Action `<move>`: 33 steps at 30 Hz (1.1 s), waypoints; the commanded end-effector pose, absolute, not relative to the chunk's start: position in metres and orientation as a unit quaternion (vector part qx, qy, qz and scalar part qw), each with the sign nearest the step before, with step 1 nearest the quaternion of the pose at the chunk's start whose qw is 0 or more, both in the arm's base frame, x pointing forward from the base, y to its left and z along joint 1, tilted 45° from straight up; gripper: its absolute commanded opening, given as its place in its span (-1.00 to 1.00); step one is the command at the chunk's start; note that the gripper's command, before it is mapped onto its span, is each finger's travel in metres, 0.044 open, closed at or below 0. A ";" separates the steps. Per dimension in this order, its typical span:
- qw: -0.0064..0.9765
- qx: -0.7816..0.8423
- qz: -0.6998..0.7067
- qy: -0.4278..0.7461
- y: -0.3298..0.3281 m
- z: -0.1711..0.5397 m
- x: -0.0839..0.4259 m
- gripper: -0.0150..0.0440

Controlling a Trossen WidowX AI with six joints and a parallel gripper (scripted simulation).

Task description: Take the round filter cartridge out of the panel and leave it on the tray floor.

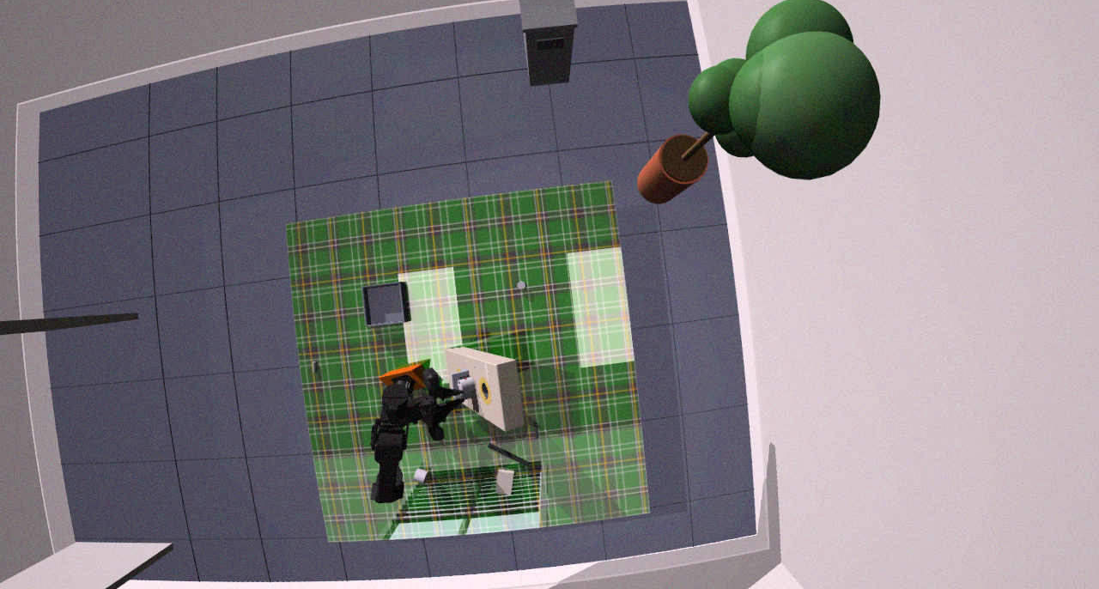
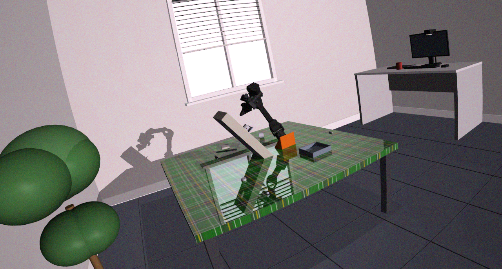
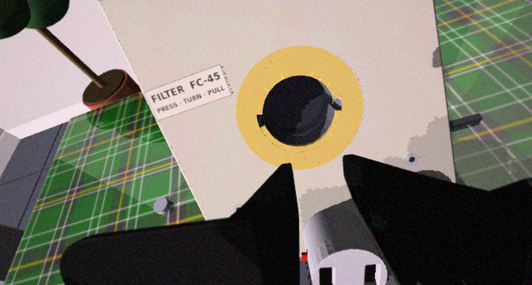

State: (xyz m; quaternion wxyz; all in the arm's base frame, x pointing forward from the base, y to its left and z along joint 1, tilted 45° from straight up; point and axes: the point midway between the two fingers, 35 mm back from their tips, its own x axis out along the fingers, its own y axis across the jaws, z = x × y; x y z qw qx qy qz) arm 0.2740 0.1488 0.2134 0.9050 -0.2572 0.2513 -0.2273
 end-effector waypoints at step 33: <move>0.867 -0.325 -0.221 0.307 0.112 0.163 0.223 0.54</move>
